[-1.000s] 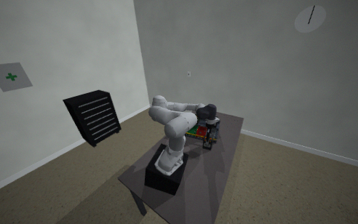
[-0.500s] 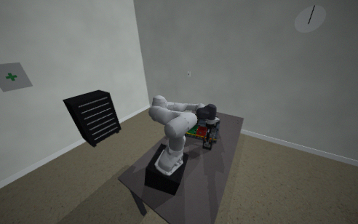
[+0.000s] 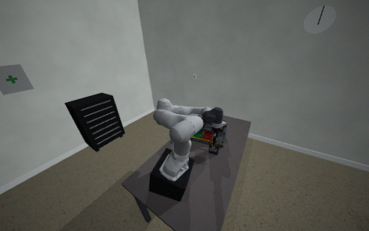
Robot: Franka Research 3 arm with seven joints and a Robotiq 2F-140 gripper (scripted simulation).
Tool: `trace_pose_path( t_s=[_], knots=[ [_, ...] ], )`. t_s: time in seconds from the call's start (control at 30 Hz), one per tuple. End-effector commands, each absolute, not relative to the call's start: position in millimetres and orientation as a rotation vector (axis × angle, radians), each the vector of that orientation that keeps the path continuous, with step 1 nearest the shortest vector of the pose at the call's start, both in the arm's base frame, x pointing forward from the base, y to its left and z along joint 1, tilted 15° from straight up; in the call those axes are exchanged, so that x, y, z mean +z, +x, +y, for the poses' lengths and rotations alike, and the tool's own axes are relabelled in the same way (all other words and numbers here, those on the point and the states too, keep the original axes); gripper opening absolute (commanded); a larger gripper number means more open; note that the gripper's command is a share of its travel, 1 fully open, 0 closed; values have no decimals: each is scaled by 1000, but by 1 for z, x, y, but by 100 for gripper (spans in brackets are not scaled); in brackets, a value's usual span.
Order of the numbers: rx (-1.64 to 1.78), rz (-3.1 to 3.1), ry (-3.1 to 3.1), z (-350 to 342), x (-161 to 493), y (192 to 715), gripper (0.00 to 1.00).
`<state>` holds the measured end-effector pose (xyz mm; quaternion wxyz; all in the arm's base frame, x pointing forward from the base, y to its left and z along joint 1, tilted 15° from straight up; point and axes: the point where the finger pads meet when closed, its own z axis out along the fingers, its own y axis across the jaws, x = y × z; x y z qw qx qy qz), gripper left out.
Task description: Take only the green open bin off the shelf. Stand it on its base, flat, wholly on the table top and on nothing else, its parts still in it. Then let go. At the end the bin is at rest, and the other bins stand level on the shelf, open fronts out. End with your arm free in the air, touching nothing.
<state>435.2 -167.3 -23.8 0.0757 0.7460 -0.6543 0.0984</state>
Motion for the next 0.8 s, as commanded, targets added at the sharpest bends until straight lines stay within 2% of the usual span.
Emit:
trace_pose_path(
  t_s=[0.0,0.1,0.27,0.67,0.77],
  knots=[
    [295,-1962,2237,-167,-24,435,57],
    [295,-1962,2237,-167,-24,435,57],
    [295,-1962,2237,-154,30,432,57],
    [295,-1962,2237,-154,30,432,57],
    [308,-1962,2236,-129,24,449,57]
  ],
)
